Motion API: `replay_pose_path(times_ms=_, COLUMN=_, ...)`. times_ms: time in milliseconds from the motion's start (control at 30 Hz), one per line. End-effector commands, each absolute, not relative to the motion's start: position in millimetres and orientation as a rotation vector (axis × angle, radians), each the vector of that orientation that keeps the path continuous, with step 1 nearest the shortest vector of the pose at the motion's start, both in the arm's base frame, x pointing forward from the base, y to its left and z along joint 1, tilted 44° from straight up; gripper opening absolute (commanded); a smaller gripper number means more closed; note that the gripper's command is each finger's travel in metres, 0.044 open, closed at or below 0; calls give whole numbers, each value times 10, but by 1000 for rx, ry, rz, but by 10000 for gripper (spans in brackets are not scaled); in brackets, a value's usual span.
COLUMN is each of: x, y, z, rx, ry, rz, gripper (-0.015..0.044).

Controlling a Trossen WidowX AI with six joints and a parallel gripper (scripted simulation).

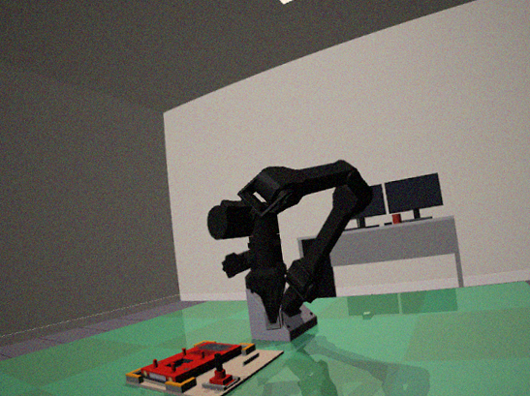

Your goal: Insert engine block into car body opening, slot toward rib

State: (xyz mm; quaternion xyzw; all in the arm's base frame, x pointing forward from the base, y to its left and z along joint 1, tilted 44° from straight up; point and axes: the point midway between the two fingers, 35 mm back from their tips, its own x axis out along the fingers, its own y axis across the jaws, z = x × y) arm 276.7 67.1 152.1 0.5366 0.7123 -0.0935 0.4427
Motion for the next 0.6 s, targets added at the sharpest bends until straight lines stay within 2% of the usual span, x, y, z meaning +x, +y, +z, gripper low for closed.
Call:
replay_pose_path(times_ms=0, x=2764, y=581, z=1621, rx=1327, ry=1766, rz=-231, gripper=0)
replay_pose_path(times_ms=567, x=2731, y=603, z=1629, rx=1326, ry=1763, rz=-236, gripper=0)
